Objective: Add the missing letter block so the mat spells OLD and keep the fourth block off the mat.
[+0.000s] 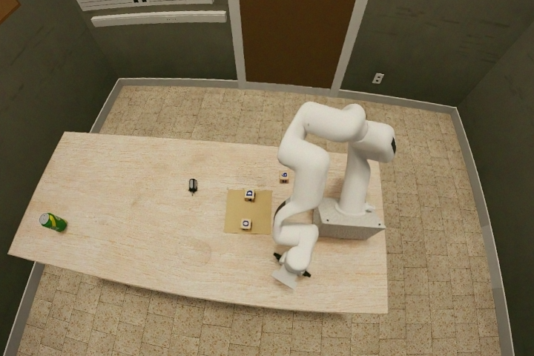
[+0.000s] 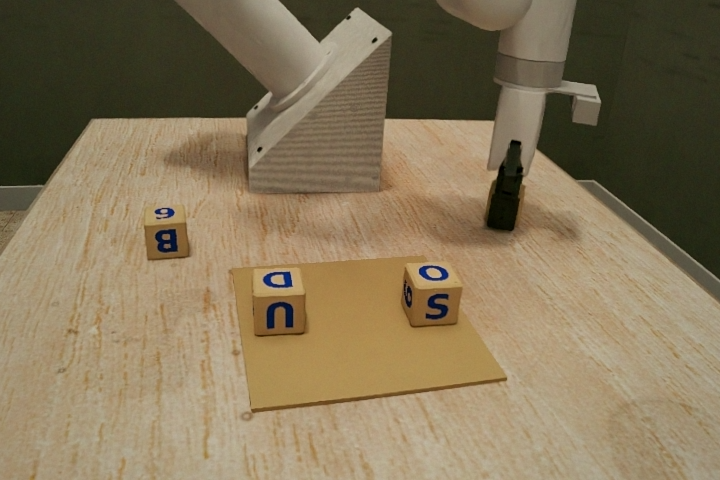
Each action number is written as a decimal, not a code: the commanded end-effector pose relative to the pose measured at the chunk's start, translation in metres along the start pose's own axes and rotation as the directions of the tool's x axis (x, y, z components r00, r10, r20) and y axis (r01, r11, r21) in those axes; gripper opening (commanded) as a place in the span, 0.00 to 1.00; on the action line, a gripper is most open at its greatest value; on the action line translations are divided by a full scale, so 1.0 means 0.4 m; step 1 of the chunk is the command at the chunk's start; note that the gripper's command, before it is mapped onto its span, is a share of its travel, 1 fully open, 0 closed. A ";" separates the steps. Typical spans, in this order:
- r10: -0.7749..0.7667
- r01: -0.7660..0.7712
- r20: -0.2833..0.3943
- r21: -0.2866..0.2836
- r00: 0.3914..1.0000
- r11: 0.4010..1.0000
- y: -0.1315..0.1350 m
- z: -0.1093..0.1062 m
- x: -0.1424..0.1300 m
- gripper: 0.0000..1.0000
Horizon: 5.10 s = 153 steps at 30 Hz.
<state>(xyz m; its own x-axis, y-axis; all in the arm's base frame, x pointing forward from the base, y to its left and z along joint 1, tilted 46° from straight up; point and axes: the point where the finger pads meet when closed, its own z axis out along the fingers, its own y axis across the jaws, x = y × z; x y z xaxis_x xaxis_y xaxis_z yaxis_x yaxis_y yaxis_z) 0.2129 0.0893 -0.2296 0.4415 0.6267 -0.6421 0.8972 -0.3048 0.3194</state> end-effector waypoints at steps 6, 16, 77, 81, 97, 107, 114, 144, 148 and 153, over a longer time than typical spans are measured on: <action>0.000 0.000 -0.004 0.000 1.000 1.000 0.000 -0.004 0.004 0.84; 0.000 0.000 -0.004 0.000 1.000 1.000 0.000 -0.004 0.004 0.84; 0.000 0.000 -0.004 0.000 1.000 1.000 0.000 -0.041 0.004 0.41; 0.000 0.000 -0.004 0.000 1.000 1.000 0.000 -0.073 0.004 0.41; 0.000 0.000 -0.004 0.000 1.000 1.000 0.000 -0.254 0.003 0.41; 0.010 -0.010 -0.004 0.000 1.000 1.000 0.002 -0.253 0.003 0.41; 0.151 -0.151 0.004 -0.005 0.989 0.989 0.044 -0.246 -0.004 0.41; 0.849 -0.848 0.006 -0.038 0.529 0.528 0.289 -0.226 -0.066 0.41; 0.903 -0.902 0.002 -0.040 0.430 0.430 0.320 -0.226 -0.076 0.41; 0.949 -0.948 -0.002 -0.040 0.316 0.315 0.353 -0.227 -0.089 0.41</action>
<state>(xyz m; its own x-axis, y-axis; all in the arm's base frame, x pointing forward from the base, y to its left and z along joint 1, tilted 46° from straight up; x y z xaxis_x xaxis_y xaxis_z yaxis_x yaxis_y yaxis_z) 0.3140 0.0930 -0.1053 0.9996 -0.0218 0.0170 -0.0272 -0.6656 0.7458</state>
